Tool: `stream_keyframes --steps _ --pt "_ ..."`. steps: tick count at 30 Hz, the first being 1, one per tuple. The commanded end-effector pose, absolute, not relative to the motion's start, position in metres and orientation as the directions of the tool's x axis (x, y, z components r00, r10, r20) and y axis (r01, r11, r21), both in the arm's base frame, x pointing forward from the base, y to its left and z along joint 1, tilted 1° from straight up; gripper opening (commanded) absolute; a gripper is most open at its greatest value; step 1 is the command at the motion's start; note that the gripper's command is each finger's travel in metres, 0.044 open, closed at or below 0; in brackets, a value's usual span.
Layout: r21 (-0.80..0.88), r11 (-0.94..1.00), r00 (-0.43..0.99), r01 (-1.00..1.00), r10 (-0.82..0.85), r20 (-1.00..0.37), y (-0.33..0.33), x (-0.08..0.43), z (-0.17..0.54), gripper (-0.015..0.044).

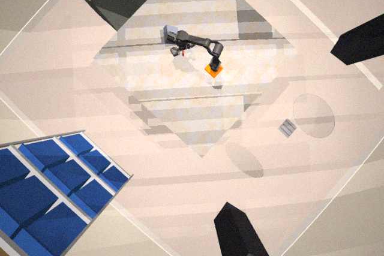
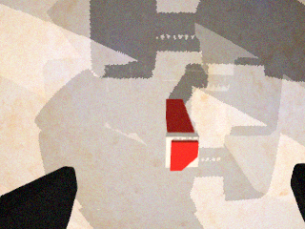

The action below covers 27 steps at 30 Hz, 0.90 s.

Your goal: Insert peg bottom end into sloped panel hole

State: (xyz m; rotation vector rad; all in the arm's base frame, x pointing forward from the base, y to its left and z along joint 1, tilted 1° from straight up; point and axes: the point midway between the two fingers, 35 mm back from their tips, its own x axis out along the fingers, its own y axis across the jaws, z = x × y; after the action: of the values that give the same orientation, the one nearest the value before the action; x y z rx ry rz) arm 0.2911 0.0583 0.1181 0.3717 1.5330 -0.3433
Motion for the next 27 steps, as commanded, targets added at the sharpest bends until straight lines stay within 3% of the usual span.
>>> stream_keyframes --steps 1,27 --pt "0.025 0.891 0.013 0.452 0.022 -1.000 0.059 0.293 0.117 0.0440" --pt "0.025 0.891 0.013 0.452 0.022 -1.000 0.060 0.294 0.075 0.0440"
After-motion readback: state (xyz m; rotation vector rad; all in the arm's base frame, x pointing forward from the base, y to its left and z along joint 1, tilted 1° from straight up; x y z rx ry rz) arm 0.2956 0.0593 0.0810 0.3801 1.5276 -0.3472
